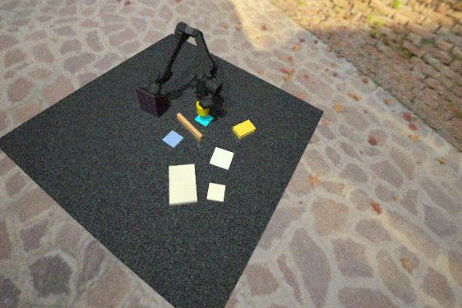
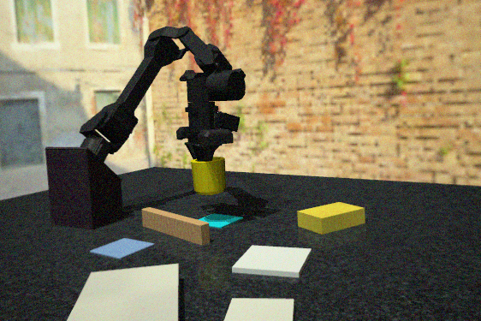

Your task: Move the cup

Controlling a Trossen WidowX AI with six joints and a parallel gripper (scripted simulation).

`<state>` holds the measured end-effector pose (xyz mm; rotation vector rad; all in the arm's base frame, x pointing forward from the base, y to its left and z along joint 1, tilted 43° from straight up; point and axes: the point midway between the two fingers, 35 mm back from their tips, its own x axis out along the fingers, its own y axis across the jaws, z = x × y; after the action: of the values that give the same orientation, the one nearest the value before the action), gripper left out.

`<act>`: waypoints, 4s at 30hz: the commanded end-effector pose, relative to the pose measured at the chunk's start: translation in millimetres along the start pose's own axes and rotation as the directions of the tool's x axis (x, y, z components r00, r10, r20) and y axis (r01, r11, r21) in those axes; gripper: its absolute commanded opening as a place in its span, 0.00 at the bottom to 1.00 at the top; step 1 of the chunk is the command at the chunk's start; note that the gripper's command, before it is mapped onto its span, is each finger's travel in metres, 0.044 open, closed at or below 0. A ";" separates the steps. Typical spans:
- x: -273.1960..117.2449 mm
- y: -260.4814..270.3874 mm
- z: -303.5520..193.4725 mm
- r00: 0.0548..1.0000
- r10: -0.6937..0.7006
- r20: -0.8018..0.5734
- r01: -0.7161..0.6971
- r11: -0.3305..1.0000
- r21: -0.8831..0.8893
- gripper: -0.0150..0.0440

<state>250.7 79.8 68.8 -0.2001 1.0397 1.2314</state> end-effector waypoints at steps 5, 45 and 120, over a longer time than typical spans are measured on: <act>-1.4 1.7 10.2 1.000 -0.008 0.010 0.008 1.000 -0.008 0.25; 52.6 1.5 11.6 1.000 -0.007 0.011 0.007 1.000 -0.008 0.25; 7.0 1.5 2.5 1.000 -0.001 0.007 0.001 1.000 0.002 0.55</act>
<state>250.6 86.3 65.9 -0.1947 1.0341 1.2291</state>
